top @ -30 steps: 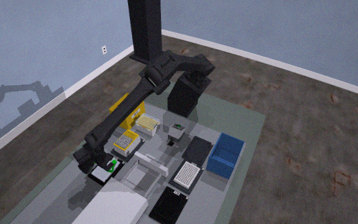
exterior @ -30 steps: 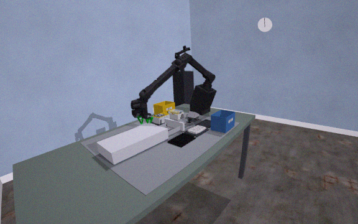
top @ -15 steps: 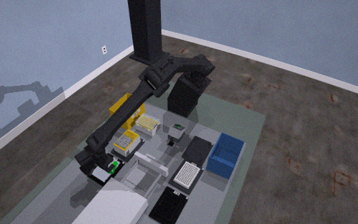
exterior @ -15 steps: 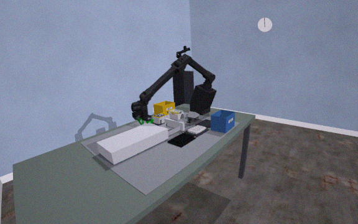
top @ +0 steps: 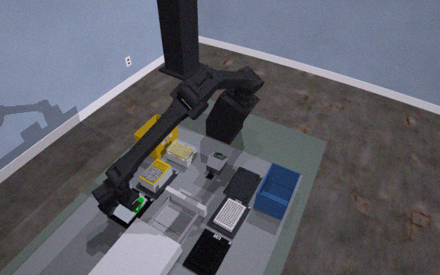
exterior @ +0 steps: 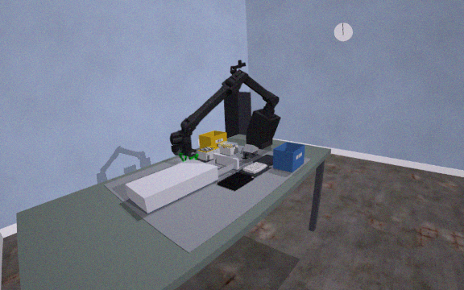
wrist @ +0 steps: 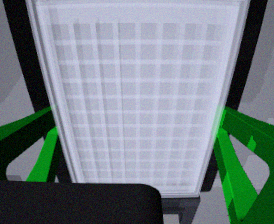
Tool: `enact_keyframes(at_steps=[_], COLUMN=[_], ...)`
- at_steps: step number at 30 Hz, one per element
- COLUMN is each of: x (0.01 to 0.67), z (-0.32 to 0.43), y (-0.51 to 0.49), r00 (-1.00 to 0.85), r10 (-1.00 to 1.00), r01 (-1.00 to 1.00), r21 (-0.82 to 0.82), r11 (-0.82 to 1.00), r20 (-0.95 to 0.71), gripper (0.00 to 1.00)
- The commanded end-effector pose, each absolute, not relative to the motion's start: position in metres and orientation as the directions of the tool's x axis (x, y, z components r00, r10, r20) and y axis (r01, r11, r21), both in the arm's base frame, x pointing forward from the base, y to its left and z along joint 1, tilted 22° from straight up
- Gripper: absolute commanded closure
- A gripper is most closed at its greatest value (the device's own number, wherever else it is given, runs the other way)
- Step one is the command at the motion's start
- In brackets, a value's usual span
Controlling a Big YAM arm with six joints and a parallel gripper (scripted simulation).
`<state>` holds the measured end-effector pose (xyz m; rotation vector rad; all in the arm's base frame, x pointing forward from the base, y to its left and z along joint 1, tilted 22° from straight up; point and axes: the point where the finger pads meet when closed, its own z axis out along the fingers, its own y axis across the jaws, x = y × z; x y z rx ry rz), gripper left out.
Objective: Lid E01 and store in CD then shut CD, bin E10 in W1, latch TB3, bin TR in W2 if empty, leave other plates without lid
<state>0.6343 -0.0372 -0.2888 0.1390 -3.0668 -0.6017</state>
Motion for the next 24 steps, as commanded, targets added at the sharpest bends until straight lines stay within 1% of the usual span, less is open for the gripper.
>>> enact_keyframes(at_steps=[1, 21, 24], x=[0.6563, 0.6617, 0.6639], z=[-0.2707, -0.2729, -0.2639], y=[-0.0446, -0.0392, -0.0421], r00=[-0.995, -0.995, -0.995], r10=[-0.082, -0.085, -0.084], r01=[-0.095, -0.099, -0.100], r21=[0.367, 0.367, 0.365], r11=[0.925, 0.925, 0.926], r20=[-0.051, -0.054, -0.059], gripper=[1.00, 1.00, 1.00])
